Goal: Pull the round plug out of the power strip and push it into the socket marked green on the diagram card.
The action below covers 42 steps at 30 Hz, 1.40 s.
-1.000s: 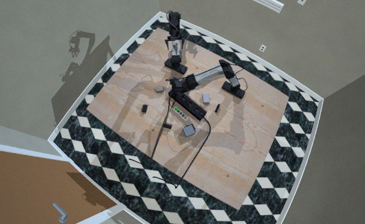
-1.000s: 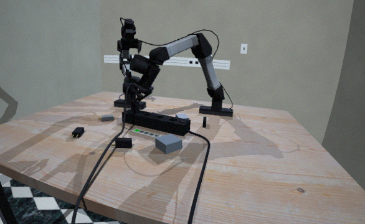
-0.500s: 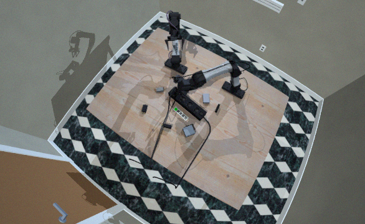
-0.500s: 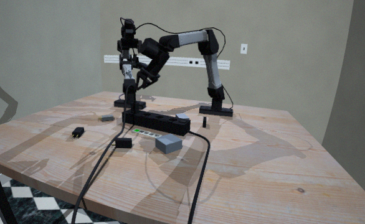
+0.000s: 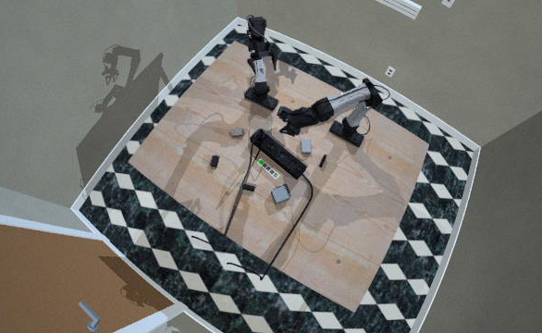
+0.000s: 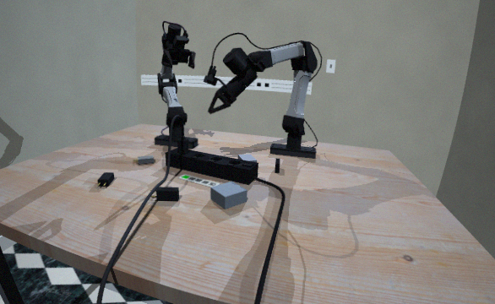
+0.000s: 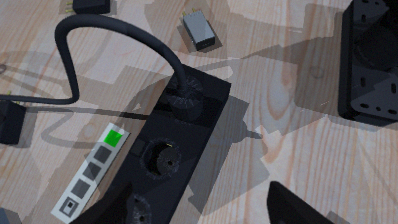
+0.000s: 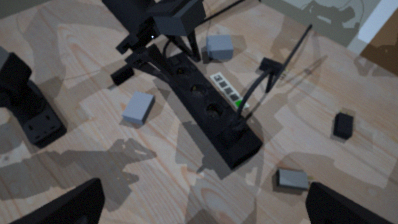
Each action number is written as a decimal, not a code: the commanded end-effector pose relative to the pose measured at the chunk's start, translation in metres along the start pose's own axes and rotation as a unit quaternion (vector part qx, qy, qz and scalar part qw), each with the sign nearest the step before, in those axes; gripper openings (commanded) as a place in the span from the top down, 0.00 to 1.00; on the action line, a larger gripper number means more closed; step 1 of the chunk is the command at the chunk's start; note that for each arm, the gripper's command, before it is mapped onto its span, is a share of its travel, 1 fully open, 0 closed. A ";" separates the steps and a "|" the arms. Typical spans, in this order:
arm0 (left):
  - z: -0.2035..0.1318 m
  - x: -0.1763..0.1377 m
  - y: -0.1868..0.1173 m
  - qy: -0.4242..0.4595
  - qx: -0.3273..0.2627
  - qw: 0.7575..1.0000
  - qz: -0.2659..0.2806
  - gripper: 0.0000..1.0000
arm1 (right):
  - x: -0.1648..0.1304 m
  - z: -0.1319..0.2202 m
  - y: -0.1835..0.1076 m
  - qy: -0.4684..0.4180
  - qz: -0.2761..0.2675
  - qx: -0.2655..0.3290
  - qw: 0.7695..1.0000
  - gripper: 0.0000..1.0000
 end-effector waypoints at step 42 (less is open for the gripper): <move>-0.070 -0.032 -0.063 -0.136 0.158 0.972 -0.109 0.35 | 0.014 0.013 0.000 -0.030 -0.011 0.045 0.998 0.00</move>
Point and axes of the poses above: on each arm, the point where the finger pads meet when closed, its own y axis out along the fingers, its own z axis across the jaws, x = y × z, the point moved 5 cm from there along -y, back along the fingers, and after that the axes turned 8 degrees about y, right-handed, at the moved point
